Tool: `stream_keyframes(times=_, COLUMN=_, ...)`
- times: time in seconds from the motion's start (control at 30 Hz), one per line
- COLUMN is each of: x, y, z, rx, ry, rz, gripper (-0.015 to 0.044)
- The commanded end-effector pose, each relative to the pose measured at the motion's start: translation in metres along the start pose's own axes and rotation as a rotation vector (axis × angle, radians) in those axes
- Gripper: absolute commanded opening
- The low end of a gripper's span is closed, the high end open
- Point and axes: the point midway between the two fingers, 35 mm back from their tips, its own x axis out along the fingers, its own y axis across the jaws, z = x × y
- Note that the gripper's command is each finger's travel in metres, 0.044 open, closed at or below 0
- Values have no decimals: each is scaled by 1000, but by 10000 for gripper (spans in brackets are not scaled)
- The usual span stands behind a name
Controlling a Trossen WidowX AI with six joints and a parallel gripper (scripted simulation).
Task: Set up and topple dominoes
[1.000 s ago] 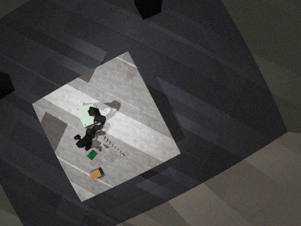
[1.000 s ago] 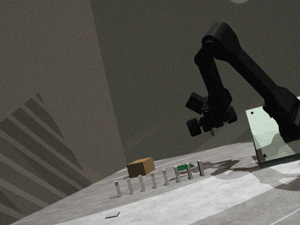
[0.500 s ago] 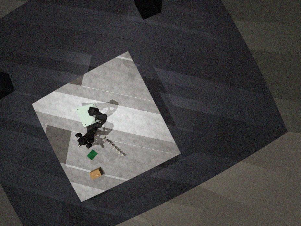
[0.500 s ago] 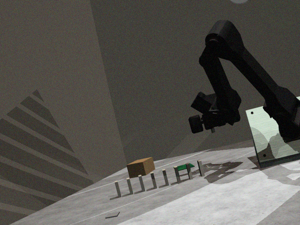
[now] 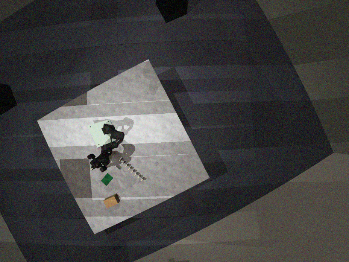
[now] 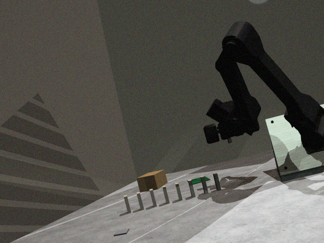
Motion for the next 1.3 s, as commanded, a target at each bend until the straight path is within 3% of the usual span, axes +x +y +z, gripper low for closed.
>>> stream_keyframes(times=0.0, x=1, y=0, z=-4, rx=4, ry=-4, rz=-4, gripper=28)
stream_keyframes(times=1.0, x=19, y=0, z=-107, rx=1, ry=9, rz=-3, gripper=28)
stream_keyframes(times=1.27, x=19, y=-1, z=-112, rx=0, ry=9, rz=-2, gripper=28)
